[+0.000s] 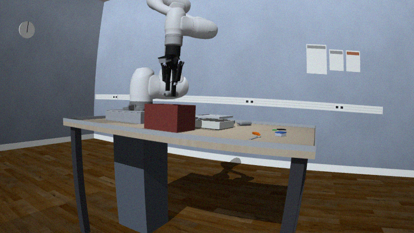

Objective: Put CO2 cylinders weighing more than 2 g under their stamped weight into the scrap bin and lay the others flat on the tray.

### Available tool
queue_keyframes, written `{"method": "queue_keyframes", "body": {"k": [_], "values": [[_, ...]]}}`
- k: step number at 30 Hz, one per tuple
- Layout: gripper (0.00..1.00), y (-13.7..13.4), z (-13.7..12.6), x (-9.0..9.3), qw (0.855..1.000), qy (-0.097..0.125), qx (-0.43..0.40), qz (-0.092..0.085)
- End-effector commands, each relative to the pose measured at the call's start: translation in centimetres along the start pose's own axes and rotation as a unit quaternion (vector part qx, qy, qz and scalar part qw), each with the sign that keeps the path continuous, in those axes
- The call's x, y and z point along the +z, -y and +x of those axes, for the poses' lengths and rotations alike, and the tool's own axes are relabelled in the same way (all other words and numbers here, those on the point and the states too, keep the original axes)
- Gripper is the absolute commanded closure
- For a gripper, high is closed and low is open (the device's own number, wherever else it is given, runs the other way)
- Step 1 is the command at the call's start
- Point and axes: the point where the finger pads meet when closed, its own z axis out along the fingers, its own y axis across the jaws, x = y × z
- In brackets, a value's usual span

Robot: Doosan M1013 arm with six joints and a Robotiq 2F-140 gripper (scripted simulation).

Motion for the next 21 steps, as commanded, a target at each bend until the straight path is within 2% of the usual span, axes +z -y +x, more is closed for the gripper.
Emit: {"method": "queue_keyframes", "body": {"k": [1, 10, 21], "values": [[0.9, 0.0, 0.0, 0.3, 1.0, 0.0, 0.0, 0.0], [0.9, 0.0, 0.0, 1.7, 1.0, 0.0, 0.0, 0.0], [0.9, 0.0, 0.0, 2.5, 1.0, 0.0, 0.0, 0.0]]}}
